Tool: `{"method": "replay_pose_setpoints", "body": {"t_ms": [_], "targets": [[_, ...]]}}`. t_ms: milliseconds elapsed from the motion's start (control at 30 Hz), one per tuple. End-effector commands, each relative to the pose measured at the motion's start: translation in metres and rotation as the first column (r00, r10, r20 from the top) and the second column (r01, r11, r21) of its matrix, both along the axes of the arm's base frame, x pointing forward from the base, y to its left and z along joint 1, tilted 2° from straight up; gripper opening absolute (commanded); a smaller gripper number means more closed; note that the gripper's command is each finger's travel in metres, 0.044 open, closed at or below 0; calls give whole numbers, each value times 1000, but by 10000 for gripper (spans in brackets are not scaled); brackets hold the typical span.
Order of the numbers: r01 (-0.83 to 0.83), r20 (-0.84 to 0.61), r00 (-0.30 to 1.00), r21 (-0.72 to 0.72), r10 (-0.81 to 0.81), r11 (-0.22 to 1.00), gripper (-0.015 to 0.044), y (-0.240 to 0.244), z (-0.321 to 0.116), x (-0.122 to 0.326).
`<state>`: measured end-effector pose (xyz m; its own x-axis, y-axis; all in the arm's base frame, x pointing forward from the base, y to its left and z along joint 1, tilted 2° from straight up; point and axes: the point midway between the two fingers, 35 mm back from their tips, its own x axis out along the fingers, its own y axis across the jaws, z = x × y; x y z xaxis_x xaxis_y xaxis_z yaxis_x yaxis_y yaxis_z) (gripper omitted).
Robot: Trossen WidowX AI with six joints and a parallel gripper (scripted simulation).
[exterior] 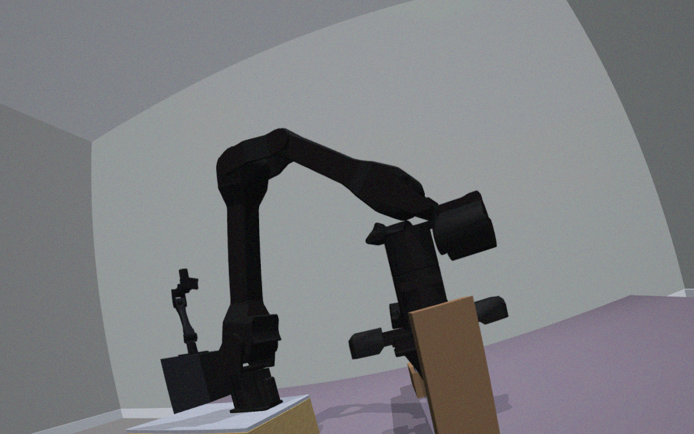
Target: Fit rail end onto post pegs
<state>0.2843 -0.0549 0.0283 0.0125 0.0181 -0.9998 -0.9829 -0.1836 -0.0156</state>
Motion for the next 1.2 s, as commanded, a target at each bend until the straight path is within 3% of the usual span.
{"method": "replay_pose_setpoints", "body": {"t_ms": [0, 1167], "targets": [[2, 3, 1000, 3, -2, 1000, 0, 0, 2, 0], [2, 3, 1000, 3, -2, 1000, 0, -5, 1, -1]]}}
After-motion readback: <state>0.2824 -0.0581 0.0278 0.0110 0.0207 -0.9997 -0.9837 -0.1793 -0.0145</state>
